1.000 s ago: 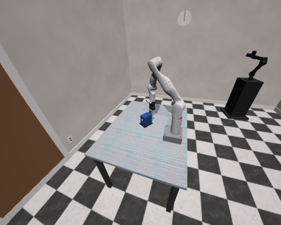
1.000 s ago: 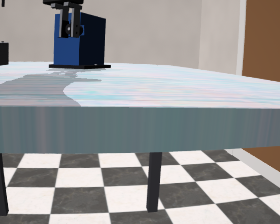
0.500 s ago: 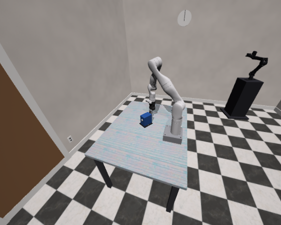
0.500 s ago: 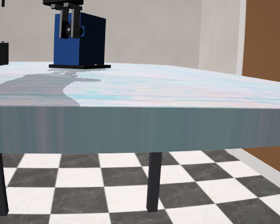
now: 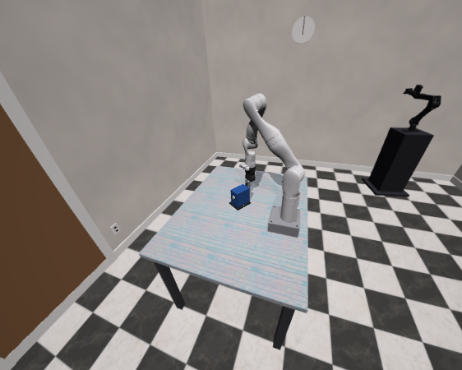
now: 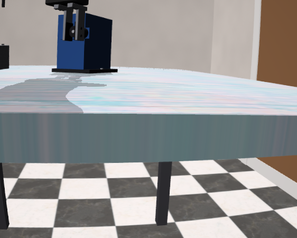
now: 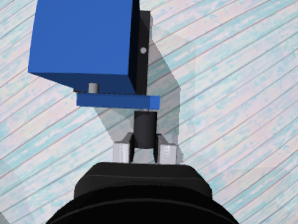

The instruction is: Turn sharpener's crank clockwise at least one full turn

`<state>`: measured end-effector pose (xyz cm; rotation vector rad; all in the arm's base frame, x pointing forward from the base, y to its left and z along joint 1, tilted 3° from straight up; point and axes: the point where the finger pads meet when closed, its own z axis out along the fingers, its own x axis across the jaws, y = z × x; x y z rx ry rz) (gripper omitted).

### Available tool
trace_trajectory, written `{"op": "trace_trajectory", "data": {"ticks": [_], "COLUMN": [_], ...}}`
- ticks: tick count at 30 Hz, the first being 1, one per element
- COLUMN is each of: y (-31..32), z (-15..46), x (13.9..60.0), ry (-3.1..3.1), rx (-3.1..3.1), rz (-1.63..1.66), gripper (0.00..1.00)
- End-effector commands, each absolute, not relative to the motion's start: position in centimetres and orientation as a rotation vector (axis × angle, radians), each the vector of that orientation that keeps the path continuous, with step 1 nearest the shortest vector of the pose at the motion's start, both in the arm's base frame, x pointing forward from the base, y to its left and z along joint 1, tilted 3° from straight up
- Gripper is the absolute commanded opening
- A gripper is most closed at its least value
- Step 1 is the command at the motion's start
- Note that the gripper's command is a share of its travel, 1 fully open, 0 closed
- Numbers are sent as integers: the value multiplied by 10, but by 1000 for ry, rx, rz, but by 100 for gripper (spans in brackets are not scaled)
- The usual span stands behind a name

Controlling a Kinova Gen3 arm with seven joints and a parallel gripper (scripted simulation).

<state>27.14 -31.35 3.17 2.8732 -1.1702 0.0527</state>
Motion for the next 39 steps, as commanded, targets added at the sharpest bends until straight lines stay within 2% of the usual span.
{"op": "trace_trajectory", "data": {"ticks": [1,23,39], "y": [-313,-314,-309], "z": [32,29,4], "x": [271,271,266], "ry": [-1170,-1170,-1170], "rx": [2873,2873,2873], "rz": [53,53,53], "gripper": [0,0,0]}}
